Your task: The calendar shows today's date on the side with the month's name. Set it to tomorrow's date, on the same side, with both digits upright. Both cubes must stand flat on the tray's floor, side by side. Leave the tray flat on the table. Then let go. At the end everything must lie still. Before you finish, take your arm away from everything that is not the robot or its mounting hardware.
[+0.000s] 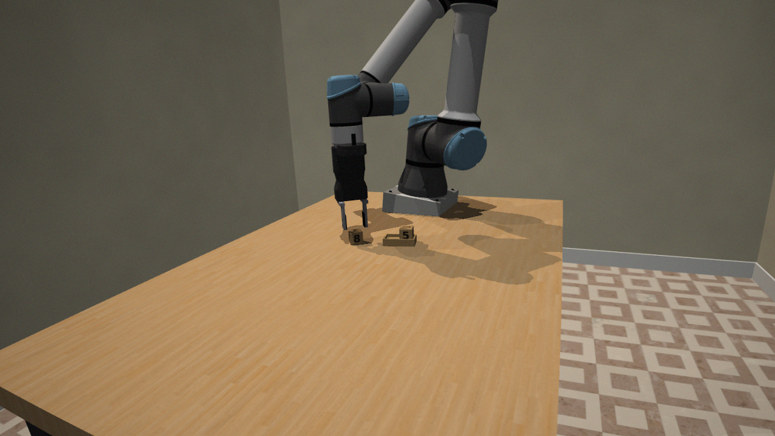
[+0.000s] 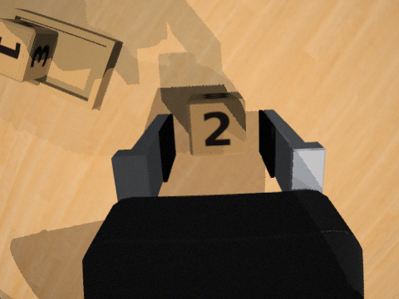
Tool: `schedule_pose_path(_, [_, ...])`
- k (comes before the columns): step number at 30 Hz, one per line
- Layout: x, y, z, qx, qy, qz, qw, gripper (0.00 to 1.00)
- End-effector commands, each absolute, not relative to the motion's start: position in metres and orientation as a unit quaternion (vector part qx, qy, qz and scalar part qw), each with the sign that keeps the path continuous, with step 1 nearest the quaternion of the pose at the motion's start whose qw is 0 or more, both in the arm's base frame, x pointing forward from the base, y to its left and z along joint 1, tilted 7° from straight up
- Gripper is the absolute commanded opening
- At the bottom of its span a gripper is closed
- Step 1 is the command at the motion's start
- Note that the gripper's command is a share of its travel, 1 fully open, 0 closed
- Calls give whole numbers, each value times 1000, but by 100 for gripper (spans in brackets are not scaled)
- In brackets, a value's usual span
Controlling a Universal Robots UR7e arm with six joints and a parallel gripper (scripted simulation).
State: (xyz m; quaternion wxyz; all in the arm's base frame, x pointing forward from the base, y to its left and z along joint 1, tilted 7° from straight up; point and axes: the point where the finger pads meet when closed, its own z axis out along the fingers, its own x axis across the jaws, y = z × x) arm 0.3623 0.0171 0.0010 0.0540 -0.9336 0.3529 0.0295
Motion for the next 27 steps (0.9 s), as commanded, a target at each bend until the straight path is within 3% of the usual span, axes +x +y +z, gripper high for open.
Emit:
schedule_pose_path(1, [363,17,3,-934,353,29,54,87])
schedule_pose_path(27, [363,12,42,-934,353,29,54,87])
